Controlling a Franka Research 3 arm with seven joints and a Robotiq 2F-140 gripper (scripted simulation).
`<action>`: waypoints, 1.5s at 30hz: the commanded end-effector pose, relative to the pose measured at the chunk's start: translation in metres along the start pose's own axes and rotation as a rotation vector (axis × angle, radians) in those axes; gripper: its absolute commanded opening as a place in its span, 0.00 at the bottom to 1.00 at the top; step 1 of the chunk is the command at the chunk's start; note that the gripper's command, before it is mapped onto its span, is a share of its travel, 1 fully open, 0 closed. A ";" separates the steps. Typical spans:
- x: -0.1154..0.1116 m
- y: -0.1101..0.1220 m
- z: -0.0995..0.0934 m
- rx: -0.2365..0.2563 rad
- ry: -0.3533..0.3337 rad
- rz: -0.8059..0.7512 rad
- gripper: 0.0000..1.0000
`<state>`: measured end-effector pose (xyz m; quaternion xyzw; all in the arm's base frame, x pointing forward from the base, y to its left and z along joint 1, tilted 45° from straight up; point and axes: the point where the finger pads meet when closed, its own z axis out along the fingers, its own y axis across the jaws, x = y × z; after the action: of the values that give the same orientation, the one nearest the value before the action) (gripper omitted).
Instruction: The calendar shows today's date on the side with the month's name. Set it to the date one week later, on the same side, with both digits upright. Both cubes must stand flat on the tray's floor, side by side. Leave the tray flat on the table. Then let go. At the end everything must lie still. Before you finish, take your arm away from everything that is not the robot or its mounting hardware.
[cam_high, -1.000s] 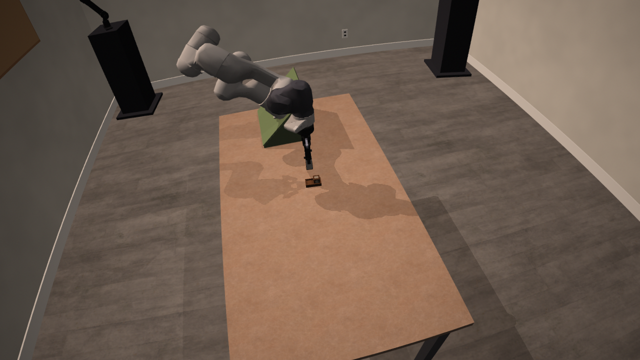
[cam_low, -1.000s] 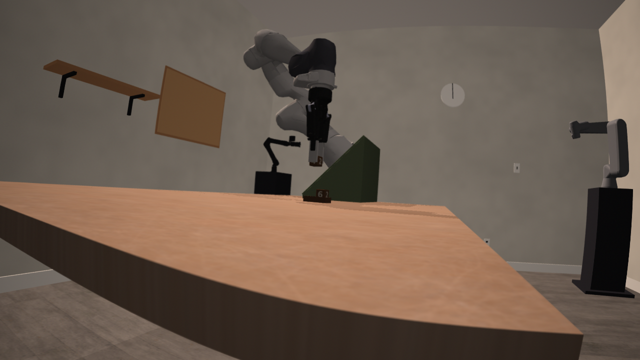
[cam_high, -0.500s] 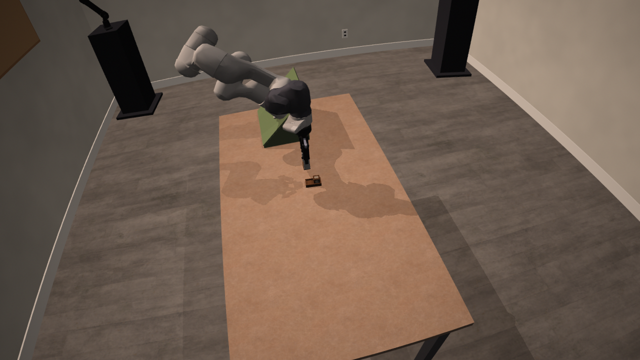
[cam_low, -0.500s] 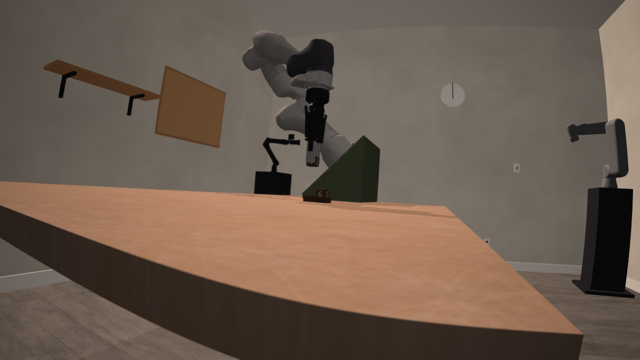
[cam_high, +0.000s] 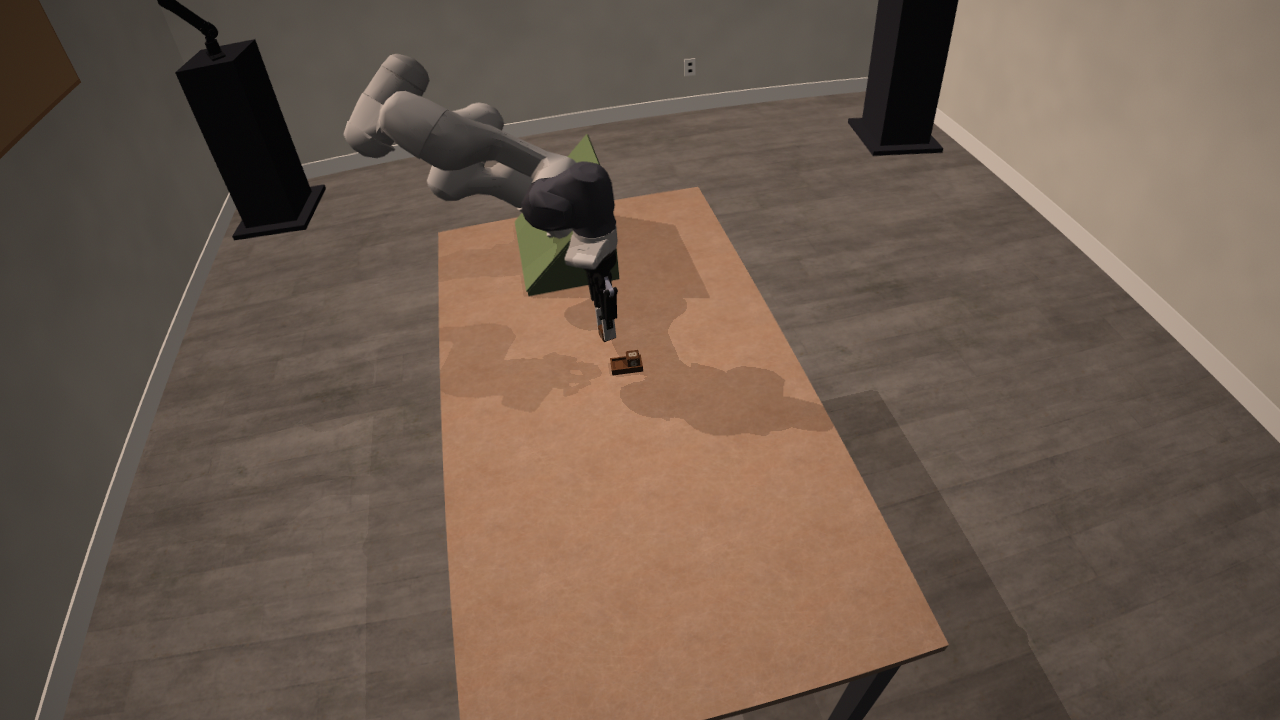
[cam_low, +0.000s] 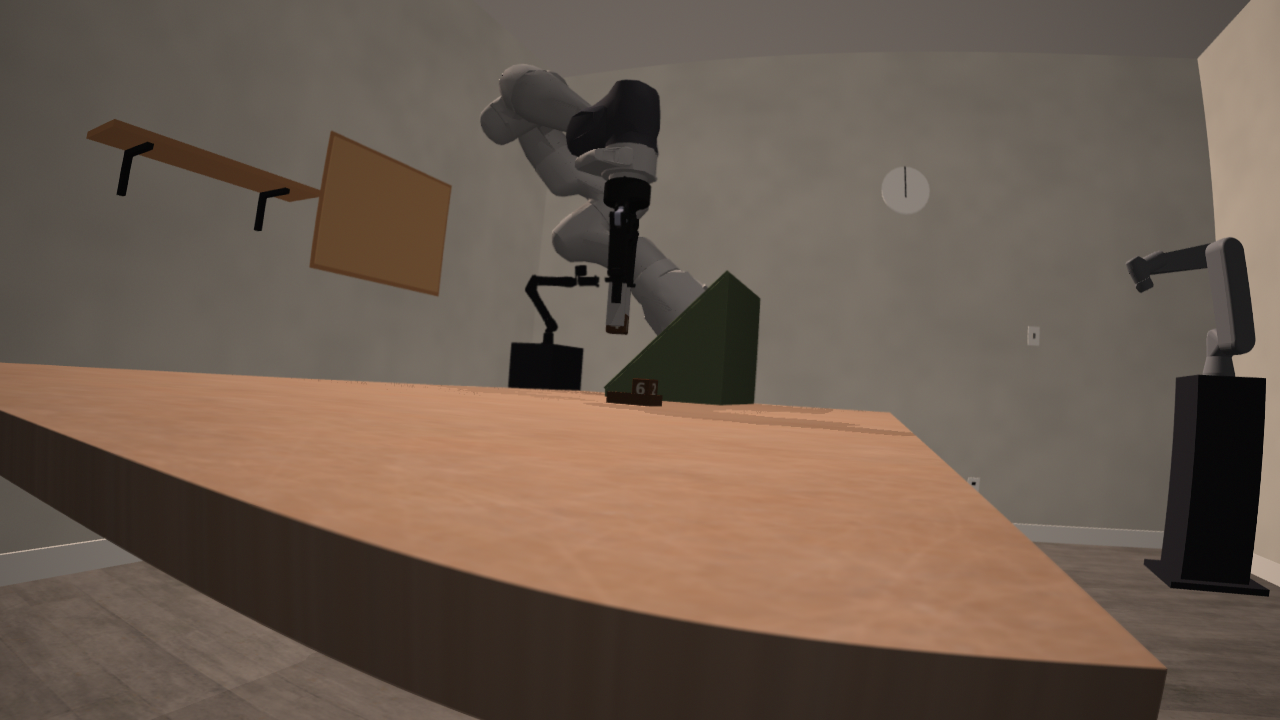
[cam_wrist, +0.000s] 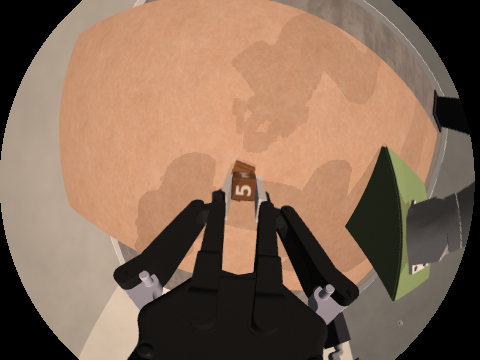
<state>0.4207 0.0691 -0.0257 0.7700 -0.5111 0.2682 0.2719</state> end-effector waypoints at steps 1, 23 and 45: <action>0.005 0.002 0.001 -0.009 -0.003 -0.174 0.16; 0.023 0.008 0.003 -0.009 -0.005 -0.510 0.16; 0.041 0.014 0.005 -0.007 -0.005 -0.845 0.16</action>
<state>0.4217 0.0379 -0.0012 0.8968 -0.2223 0.1614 0.3469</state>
